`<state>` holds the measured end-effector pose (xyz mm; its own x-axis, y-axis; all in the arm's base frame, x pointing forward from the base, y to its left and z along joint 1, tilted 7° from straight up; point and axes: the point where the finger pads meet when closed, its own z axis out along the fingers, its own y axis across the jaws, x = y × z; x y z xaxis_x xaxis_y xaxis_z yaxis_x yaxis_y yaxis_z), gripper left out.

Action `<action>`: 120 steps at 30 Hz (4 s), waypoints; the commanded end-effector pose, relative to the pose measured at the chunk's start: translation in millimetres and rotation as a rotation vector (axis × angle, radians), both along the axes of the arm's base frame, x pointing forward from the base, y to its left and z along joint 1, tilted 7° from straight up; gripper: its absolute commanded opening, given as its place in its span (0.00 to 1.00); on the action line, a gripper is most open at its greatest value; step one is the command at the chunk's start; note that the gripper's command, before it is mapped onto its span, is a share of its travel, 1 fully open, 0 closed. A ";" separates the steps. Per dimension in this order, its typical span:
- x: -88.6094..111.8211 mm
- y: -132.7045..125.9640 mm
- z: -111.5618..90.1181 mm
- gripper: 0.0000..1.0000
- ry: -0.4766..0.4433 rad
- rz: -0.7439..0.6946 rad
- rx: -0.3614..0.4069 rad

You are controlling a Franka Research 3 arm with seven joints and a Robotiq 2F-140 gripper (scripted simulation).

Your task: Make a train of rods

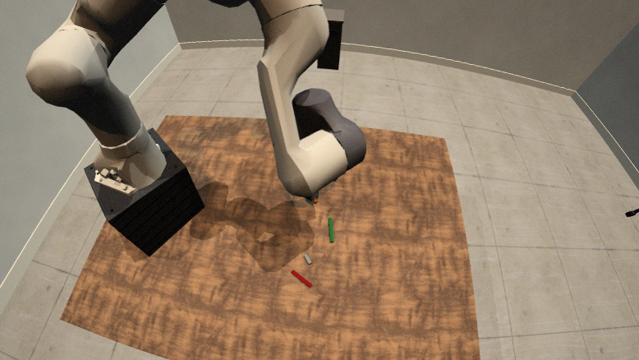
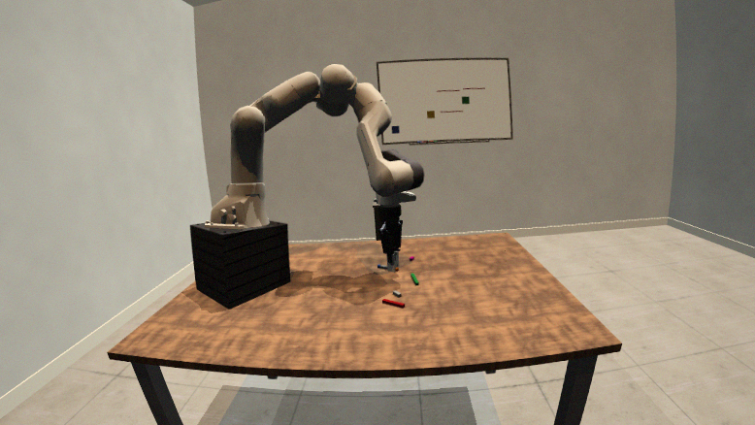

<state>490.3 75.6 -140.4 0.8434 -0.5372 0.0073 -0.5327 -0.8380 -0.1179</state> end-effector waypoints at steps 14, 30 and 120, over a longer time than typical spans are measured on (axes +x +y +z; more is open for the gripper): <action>0.9 -1.1 2.8 0.15 -0.003 0.005 -0.002; -4.0 -7.5 70.0 0.15 -0.003 0.005 -0.002; -10.8 -16.4 163.5 1.00 -0.003 0.005 -0.002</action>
<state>481.2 58.6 23.4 0.8496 -0.5272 0.0155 -0.5219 -0.8446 -0.1196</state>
